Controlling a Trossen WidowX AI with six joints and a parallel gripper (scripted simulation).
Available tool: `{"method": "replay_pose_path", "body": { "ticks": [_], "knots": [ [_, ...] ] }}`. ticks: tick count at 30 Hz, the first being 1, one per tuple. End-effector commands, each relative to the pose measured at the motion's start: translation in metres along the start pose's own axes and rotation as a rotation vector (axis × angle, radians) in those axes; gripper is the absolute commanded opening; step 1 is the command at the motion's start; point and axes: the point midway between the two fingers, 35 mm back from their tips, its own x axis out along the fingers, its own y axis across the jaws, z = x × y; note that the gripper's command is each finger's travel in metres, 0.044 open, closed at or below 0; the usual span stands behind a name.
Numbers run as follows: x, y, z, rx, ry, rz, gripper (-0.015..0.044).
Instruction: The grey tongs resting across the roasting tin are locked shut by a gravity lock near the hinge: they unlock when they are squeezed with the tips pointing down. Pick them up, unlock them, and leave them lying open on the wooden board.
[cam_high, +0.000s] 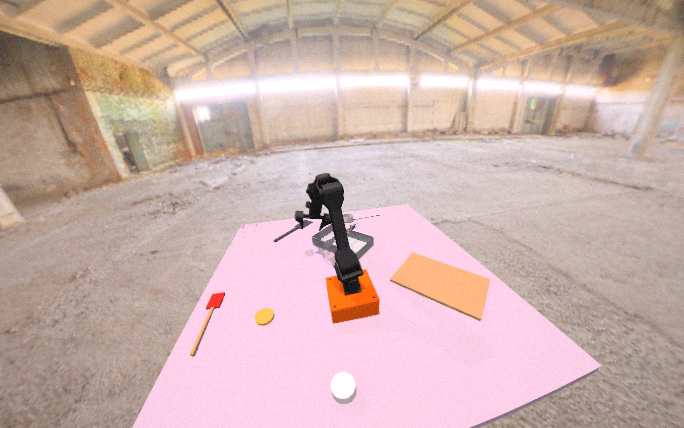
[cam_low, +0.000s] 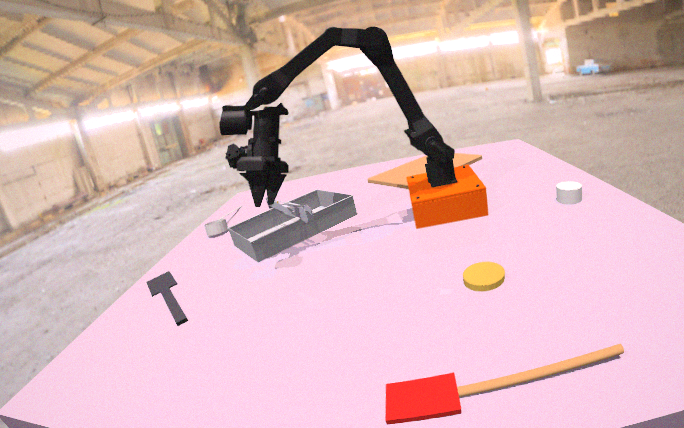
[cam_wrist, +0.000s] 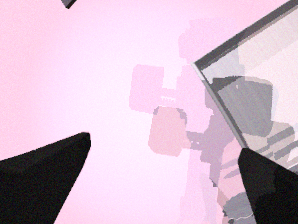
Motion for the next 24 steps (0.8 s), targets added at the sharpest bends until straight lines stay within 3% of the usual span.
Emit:
{"method": "replay_pose_path", "body": {
  "ticks": [1, 13, 24],
  "knots": [
    [0.000, -0.071, 0.000, 0.479, 0.059, -0.197, 0.0440],
    [-0.004, -0.136, -0.006, 0.857, 0.084, -0.361, 0.0440],
    [-0.008, -0.143, -0.009, 0.855, 0.085, -0.363, 0.0440]
  ]
}}
